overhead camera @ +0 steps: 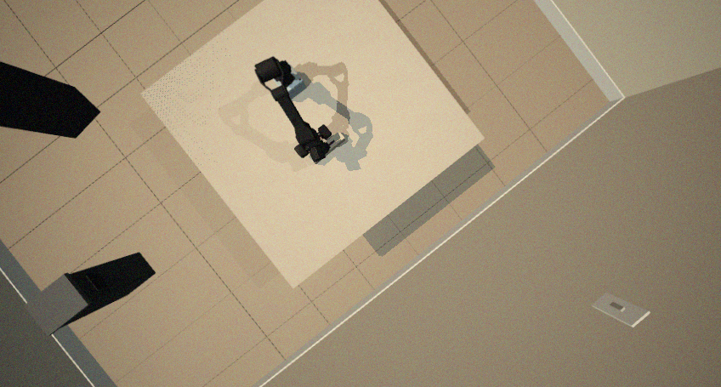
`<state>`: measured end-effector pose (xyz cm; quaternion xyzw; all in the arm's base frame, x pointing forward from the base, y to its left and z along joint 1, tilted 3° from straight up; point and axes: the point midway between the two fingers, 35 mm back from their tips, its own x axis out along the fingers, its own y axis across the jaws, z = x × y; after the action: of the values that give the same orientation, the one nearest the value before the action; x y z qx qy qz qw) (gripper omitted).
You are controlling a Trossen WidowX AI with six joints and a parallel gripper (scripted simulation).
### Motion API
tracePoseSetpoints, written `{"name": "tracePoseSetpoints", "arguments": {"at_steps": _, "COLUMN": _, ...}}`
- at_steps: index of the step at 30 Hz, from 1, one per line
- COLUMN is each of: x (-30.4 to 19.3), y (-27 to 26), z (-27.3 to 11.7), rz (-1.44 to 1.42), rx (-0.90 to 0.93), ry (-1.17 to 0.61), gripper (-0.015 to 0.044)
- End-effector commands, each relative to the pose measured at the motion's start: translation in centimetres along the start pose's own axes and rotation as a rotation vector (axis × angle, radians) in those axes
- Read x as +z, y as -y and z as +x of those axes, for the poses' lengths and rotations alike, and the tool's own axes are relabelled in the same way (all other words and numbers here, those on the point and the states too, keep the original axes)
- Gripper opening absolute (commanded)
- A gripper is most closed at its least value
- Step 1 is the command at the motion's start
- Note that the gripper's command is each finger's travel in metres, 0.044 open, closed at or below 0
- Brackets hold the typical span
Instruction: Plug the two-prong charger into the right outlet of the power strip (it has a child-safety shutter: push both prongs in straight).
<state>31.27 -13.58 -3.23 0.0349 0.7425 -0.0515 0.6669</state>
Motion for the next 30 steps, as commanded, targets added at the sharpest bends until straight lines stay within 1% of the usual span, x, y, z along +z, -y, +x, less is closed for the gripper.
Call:
{"name": "tracePoseSetpoints", "arguments": {"at_steps": 1, "x": -0.1, "y": -0.1, "z": -0.1, "rz": -0.004, "rx": 0.004, "ry": 0.005, "gripper": 0.044}}
{"name": "tracePoseSetpoints", "arguments": {"at_steps": 30, "x": -3.0, "y": 0.1, "z": 0.2, "rz": -0.004, "rx": 0.004, "ry": 0.004, "gripper": 0.044}}
